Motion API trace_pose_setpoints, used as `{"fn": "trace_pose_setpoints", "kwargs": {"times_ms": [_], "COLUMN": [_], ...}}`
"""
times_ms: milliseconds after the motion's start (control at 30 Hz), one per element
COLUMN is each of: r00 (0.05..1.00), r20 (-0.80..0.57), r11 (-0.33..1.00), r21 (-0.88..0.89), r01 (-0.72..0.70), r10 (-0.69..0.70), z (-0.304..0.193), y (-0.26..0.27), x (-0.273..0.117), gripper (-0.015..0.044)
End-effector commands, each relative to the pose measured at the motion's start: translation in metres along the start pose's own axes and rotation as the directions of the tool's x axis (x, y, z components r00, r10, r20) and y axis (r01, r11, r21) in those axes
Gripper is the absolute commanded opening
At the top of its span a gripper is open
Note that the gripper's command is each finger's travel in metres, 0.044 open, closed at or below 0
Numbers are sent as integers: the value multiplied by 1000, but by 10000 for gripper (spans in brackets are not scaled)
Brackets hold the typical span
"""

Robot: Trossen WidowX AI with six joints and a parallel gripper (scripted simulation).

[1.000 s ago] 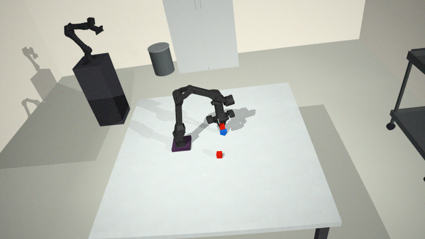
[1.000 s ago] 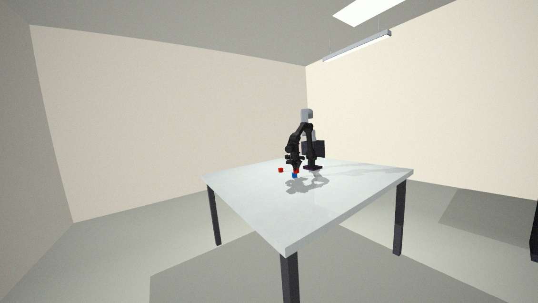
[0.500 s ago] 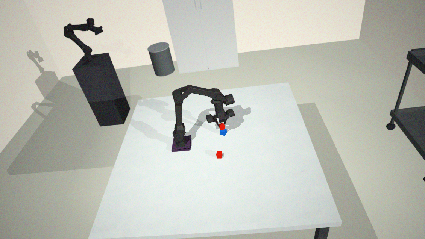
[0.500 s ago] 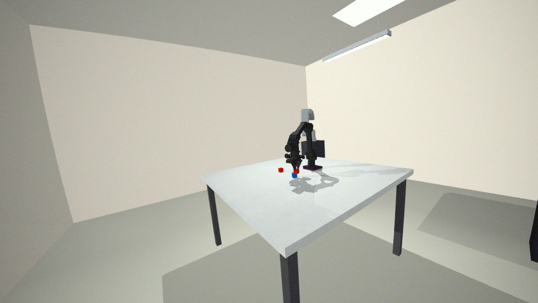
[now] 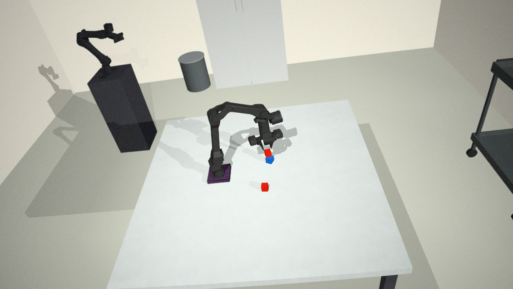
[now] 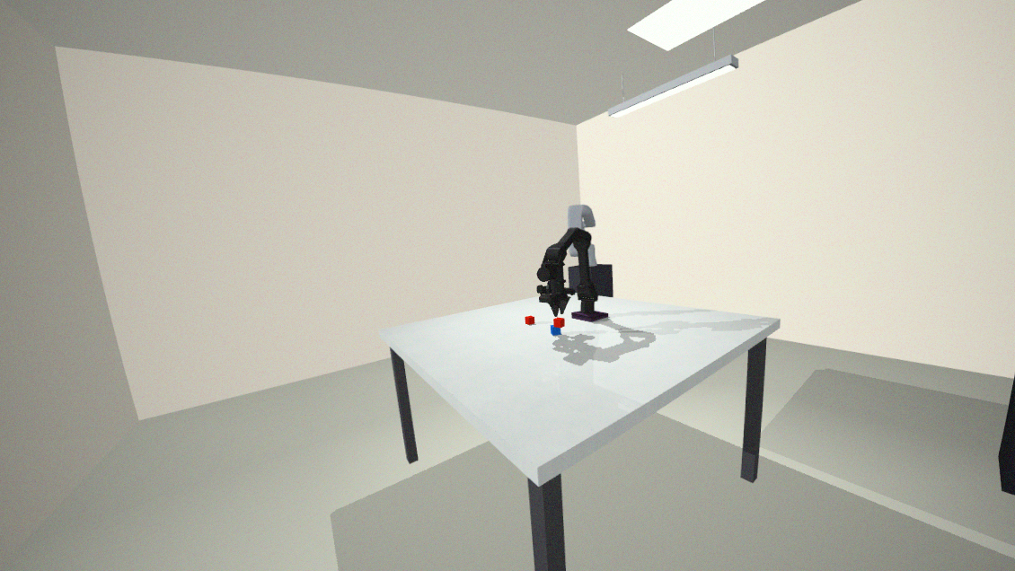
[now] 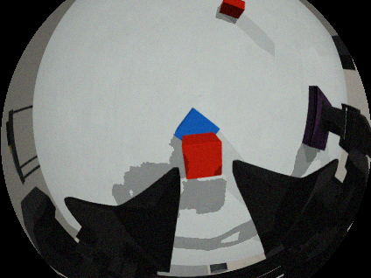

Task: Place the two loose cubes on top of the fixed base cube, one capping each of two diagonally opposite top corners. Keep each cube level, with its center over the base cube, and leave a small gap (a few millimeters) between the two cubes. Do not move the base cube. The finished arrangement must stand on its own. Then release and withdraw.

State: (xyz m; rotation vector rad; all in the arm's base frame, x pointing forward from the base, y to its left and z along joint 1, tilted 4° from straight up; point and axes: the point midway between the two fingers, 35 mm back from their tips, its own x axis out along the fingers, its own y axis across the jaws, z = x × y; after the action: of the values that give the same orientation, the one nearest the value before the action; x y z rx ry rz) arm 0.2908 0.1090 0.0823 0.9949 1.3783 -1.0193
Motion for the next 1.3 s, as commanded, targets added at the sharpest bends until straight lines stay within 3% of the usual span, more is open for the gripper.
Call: {"fn": "trace_pose_setpoints", "kwargs": {"times_ms": [0, 133, 567, 933, 1267], "r00": [1000, 1000, 1000, 1000, 1000], "r20": [0, 0, 5, 9, 12], "r11": [1000, 998, 809, 450, 34], "r21": [-3, -65, -587, -893, -999], "r01": [-9, -2, -2, 4, 12], "r10": [9, 2, 6, 7, 7], "z": [0, 6, 55, 97, 132], "y": [1, 0, -3, -11, -25], "x": [-4, -2, -12, -20, -27], "gripper": [205, 265, 265, 265, 265]}}
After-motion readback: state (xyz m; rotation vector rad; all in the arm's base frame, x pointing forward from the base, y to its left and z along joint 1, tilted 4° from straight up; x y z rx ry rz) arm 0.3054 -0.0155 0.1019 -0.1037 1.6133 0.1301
